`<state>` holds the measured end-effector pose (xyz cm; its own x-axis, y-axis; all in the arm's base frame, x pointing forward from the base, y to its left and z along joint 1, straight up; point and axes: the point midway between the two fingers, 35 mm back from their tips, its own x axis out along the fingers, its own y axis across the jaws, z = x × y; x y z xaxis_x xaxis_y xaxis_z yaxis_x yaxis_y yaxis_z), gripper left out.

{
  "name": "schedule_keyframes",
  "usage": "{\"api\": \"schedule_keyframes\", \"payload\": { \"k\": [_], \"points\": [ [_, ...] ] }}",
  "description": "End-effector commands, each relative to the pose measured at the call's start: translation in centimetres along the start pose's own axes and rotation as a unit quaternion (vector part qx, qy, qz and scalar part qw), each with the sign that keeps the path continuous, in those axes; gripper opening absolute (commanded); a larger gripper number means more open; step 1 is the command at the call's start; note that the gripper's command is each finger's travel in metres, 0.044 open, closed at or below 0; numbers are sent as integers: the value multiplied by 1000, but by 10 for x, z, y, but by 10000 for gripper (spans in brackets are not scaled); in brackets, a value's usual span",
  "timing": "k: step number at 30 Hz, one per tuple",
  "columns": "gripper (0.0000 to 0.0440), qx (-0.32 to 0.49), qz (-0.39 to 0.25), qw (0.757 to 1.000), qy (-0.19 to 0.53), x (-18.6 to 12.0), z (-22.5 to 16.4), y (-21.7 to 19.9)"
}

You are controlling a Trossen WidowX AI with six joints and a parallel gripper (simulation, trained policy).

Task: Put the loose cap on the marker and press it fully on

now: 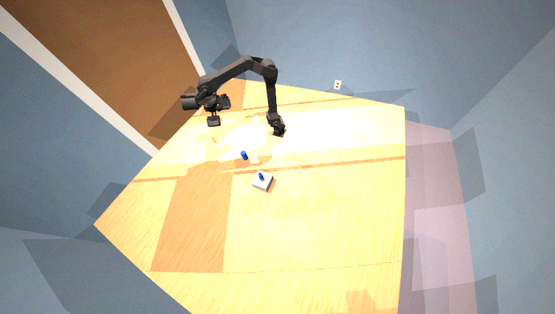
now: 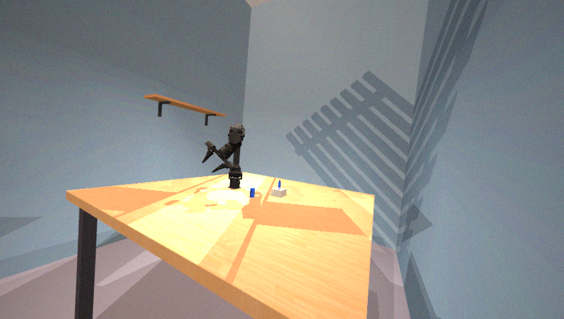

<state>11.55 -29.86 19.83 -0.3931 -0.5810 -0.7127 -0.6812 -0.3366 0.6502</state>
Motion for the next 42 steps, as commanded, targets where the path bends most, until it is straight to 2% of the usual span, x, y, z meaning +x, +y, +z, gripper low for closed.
{"api": "schedule_keyframes", "payload": {
  "k": [1,22,42],
  "points": [
    [316,-7,-14,1000,2,-2,-4,-9],
    [315,-81,-100,992,-10,-8,-12,-75],
    [314,-147,-181,972,-31,-25,-4,-131]
  ]
}}
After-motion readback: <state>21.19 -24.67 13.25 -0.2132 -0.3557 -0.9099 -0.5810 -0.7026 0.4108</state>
